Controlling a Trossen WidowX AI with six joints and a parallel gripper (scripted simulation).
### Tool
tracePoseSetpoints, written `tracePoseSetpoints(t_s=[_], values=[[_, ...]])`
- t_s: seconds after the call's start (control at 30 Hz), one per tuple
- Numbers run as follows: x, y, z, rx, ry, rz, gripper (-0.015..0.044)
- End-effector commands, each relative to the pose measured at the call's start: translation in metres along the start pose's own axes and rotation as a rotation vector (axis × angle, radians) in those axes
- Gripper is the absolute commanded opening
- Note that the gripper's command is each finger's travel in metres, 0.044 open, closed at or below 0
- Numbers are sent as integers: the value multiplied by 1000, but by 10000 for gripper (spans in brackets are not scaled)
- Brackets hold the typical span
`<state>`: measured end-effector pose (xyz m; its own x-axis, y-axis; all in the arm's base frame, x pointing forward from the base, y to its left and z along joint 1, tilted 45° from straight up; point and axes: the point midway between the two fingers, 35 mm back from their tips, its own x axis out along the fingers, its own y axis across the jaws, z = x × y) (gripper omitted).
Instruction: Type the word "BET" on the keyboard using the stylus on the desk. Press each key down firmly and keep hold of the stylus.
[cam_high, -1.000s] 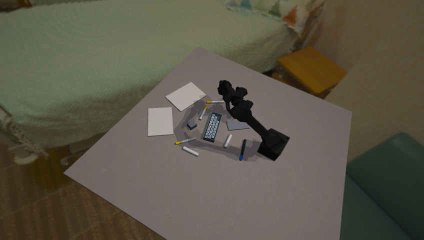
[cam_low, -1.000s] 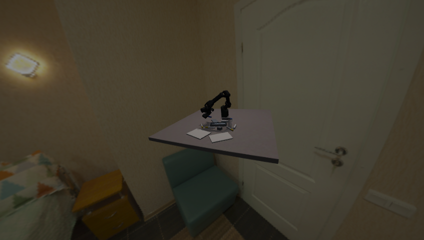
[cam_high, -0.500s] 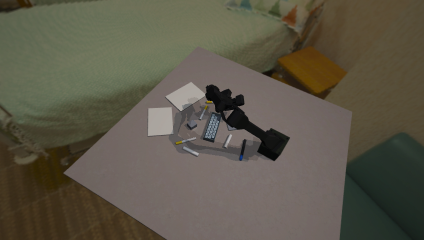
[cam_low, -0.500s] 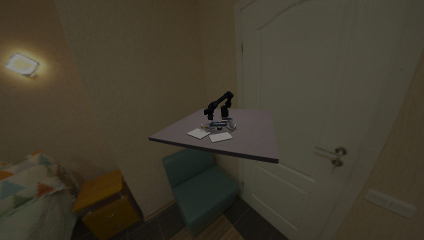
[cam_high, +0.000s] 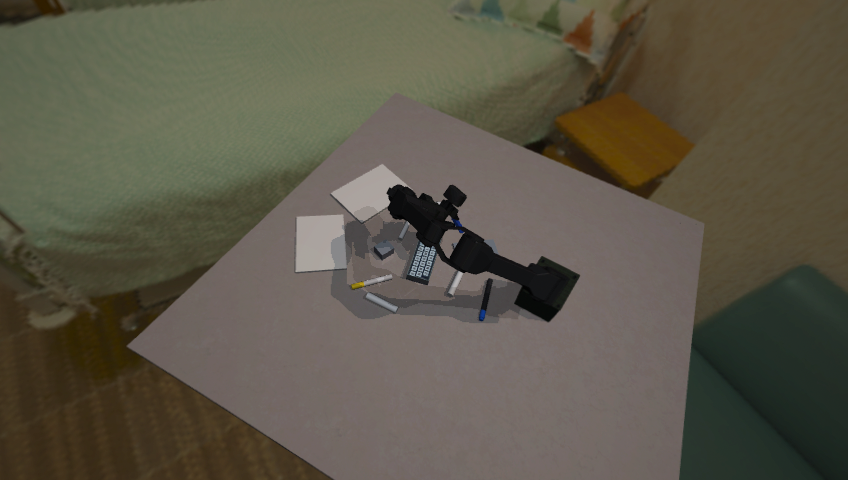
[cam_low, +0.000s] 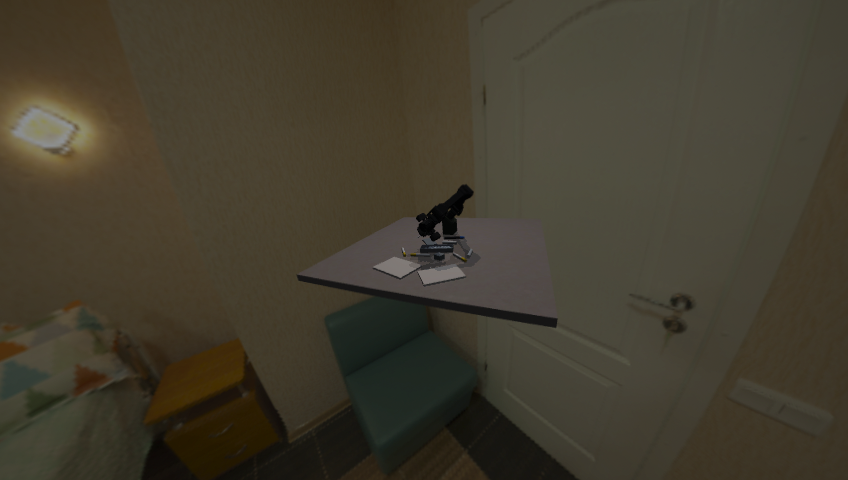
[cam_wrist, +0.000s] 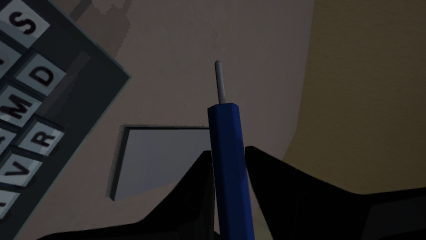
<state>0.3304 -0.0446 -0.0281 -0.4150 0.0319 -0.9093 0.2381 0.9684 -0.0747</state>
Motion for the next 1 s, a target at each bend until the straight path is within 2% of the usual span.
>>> tracePoseSetpoints(t_s=[0.0, 0.97], values=[[-23, 11, -2, -201, -40, -36, 0], [-120, 87, -56, -1436, -61, -311, 0]])
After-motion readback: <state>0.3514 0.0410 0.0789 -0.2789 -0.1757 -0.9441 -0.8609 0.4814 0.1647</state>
